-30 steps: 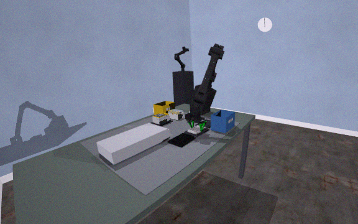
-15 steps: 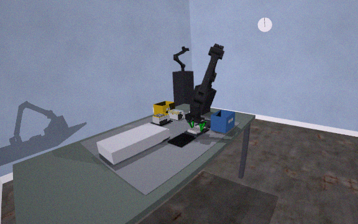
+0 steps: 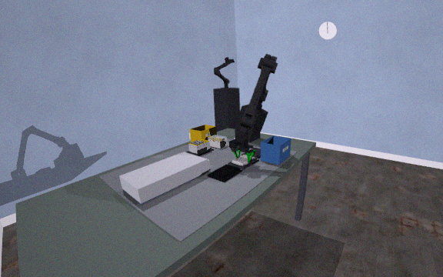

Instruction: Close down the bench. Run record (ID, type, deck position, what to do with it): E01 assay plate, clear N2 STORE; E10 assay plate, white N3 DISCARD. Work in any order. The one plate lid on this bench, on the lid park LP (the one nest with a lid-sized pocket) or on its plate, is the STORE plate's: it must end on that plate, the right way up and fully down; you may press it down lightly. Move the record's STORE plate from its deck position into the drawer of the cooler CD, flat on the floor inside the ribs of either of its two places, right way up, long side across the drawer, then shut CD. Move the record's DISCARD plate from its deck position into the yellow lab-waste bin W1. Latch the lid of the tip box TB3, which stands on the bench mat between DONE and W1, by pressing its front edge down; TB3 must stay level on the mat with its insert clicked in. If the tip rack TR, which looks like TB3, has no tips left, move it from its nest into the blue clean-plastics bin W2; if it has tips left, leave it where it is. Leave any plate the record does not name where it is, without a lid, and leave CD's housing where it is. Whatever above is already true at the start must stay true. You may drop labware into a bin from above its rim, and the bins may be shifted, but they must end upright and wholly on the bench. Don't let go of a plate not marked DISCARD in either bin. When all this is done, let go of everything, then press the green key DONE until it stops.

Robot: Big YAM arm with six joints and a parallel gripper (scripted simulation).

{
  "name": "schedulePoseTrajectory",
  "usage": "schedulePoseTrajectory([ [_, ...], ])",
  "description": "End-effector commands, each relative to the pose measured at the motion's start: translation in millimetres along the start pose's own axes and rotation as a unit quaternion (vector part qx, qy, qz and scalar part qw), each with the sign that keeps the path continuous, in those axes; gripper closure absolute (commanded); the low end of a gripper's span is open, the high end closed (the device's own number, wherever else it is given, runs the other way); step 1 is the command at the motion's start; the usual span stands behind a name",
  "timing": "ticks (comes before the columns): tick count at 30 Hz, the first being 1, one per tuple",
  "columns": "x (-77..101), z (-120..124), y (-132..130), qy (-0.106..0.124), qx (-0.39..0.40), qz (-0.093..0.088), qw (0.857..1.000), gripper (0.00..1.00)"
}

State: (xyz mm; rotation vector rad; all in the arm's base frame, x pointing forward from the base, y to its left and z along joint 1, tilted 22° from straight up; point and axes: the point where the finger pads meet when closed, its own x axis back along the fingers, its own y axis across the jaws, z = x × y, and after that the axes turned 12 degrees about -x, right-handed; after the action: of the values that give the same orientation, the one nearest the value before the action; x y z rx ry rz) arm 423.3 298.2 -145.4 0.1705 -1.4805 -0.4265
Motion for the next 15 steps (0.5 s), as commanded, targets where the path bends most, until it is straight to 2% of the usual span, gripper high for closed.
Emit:
schedulePoseTrajectory([
  [1,19.0,-11.1,12.1,-0.017,0.005,-0.009,1.0,1.0],
  [15,24.1,-11.7,3.2,-0.015,-0.001,-0.007,1.0,1.0],
])
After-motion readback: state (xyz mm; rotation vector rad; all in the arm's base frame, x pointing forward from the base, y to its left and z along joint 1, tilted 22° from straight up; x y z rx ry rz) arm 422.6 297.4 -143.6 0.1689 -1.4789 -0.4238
